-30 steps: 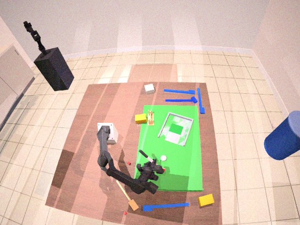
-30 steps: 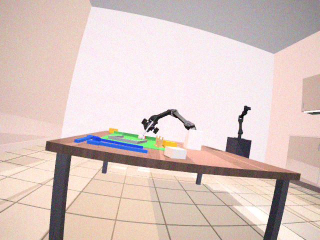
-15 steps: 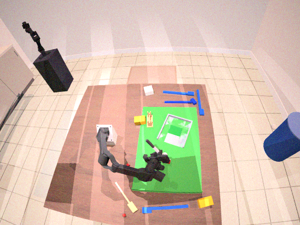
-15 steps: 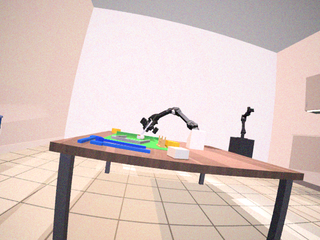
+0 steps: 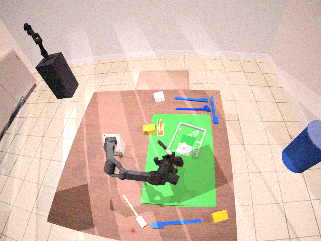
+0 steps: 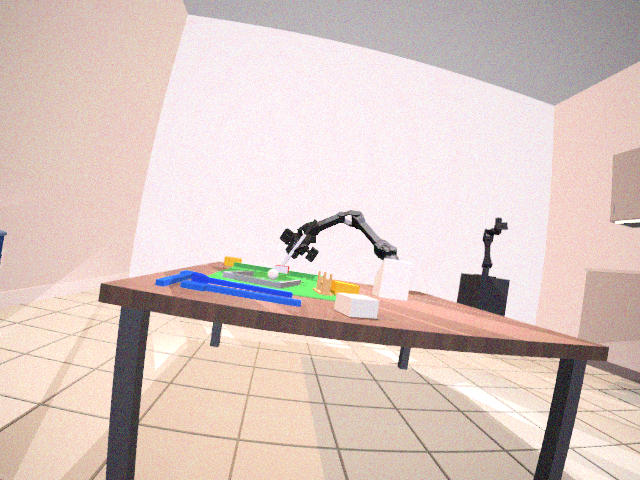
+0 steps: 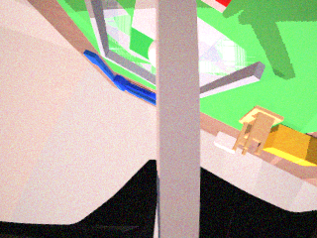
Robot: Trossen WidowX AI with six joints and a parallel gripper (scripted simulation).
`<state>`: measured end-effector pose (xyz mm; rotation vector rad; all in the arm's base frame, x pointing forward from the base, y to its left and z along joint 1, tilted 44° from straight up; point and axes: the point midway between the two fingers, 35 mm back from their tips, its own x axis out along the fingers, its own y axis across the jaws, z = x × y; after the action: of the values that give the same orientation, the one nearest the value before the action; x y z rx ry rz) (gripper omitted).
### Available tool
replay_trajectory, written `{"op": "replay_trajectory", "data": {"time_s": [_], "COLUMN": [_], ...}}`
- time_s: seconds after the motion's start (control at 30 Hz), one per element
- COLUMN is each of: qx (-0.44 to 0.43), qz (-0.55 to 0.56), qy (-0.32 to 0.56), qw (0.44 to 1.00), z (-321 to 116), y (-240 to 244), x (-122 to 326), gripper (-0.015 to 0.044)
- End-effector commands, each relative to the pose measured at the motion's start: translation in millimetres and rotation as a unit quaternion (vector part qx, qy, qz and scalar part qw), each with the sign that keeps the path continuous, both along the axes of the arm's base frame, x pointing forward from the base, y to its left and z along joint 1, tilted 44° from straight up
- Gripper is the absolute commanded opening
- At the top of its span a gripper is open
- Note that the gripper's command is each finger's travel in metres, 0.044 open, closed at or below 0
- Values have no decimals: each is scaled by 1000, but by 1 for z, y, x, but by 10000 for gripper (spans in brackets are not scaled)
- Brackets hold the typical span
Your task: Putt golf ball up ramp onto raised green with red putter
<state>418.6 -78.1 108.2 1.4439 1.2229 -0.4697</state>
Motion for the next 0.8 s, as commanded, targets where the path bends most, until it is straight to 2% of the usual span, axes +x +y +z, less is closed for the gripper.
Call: {"op": "replay_trajectory", "data": {"time_s": [0.0,0.77], "qx": [-2,0], "qz": [5,8], "qy": [-9,-7], "qw": [1000,1000], "z": [24,16], "y": [22,19], "x": [0,0], "gripper": [0,0]}}
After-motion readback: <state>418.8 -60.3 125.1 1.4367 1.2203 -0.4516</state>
